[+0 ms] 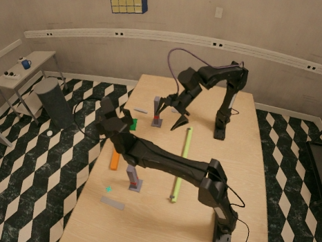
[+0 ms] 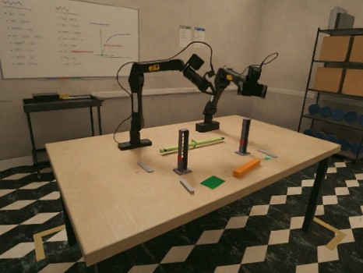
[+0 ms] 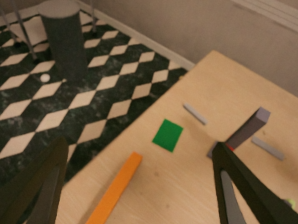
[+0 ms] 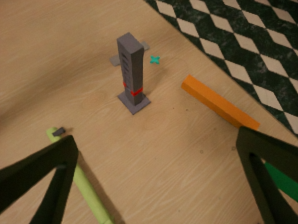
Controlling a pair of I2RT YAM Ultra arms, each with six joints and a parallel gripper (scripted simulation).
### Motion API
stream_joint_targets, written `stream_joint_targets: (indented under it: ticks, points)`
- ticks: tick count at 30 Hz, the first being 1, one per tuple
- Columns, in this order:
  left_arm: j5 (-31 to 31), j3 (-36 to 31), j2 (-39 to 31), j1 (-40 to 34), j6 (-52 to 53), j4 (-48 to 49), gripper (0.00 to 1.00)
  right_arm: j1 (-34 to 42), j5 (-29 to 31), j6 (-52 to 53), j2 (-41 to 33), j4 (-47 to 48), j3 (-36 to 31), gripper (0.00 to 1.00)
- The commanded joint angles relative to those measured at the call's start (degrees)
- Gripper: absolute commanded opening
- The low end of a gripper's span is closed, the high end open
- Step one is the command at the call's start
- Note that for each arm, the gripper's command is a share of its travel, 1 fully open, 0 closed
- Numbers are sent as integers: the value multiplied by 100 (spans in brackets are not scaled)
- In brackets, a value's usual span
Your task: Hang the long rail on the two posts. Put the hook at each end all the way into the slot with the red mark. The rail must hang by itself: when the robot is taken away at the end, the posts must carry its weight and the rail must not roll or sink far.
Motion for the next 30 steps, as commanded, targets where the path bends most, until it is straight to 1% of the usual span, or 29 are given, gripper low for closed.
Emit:
stream_joint_targets:
  ticks: [1,17,21,23,26,30]
  points:
    - [8,60,-76,1,2,-52,100,-1,-7,3,-47,-27,47,100]
    - [8,60,-76,1,2,-52,100,-1,-7,3,-47,-27,47,100]
    - [-160,-82,-163,-6,5,263,100,-18,130,83,-115,293,-101,100]
    - [-306,-274,-268,-28,15,443,100,-59,241,135,-229,543,-292,100]
    - [-607,-762,-534,-54,34,759,100,-102,463,236,-516,1002,-775,100]
    - [-1156,-1826,-1115,-98,52,1216,100,-212,849,400,-1143,1716,-1827,100]
